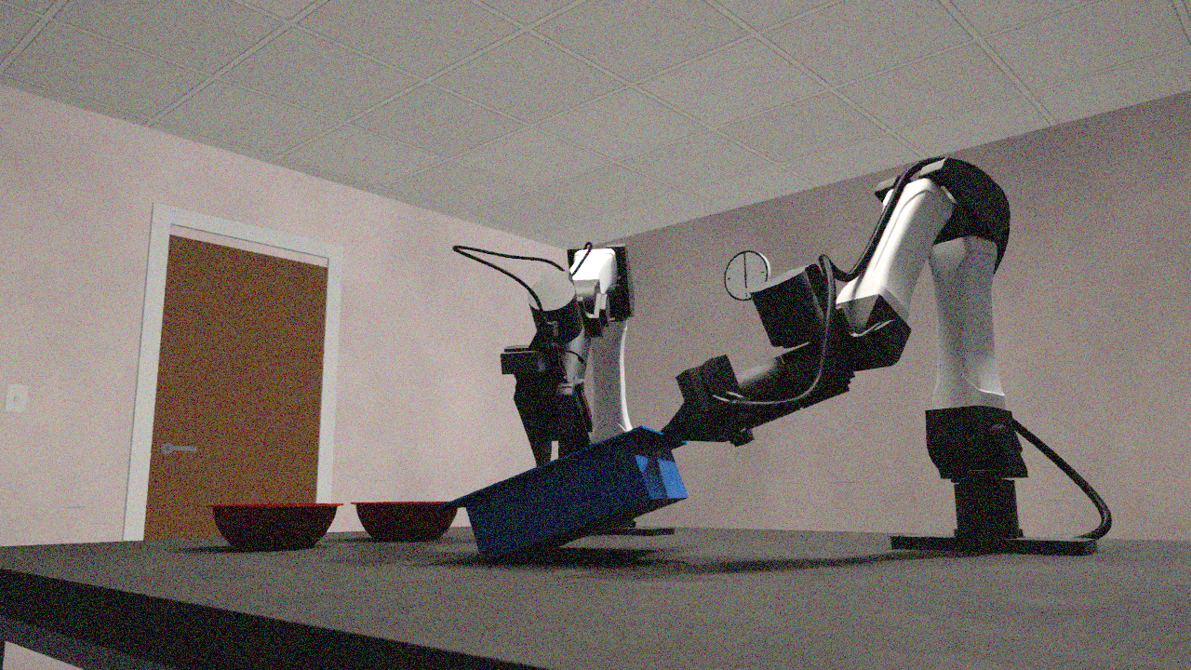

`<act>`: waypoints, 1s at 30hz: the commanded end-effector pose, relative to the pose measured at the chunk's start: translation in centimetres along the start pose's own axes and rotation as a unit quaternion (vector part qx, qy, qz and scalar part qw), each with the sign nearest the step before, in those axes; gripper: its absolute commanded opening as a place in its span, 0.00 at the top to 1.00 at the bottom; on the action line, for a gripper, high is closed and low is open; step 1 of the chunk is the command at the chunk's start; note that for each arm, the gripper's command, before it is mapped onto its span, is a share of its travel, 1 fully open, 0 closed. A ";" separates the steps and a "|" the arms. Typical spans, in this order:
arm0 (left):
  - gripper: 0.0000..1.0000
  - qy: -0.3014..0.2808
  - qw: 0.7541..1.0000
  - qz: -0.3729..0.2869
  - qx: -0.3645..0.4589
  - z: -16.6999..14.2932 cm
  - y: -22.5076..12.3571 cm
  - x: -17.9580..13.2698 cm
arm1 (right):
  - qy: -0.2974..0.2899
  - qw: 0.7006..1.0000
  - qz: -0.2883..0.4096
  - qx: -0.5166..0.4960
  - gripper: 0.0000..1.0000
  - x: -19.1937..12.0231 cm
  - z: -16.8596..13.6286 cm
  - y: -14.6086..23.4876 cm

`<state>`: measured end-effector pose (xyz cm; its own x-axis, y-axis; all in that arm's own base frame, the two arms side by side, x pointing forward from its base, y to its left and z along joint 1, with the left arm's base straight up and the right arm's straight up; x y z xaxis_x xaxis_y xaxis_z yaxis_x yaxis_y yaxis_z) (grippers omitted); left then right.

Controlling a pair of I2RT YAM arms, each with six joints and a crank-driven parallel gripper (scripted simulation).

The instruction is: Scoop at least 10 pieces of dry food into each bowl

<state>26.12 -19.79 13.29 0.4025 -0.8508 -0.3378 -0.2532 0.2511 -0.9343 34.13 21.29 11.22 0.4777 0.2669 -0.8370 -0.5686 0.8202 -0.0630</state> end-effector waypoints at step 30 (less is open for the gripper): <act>1.00 -0.002 0.998 -0.046 0.051 0.3 -3.2 -0.3 | -0.203 0.979 -0.026 -0.003 1.00 -3.0 1.5 -0.2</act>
<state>26.12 -19.79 13.29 0.4025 -0.8508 -0.3378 -0.2532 0.2511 -0.9343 32.64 20.39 11.44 0.6732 0.3770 -0.6361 -0.5497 0.8305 -0.0896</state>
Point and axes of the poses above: on each arm, the point where the finger pads meet when closed, its own x axis out along the fingers, its own y axis across the jaws, z = x × y, the point moved 5 cm from there along -x, back along the fingers, and after that the axes turned 7 degrees about -x, right-handed, at the moved point
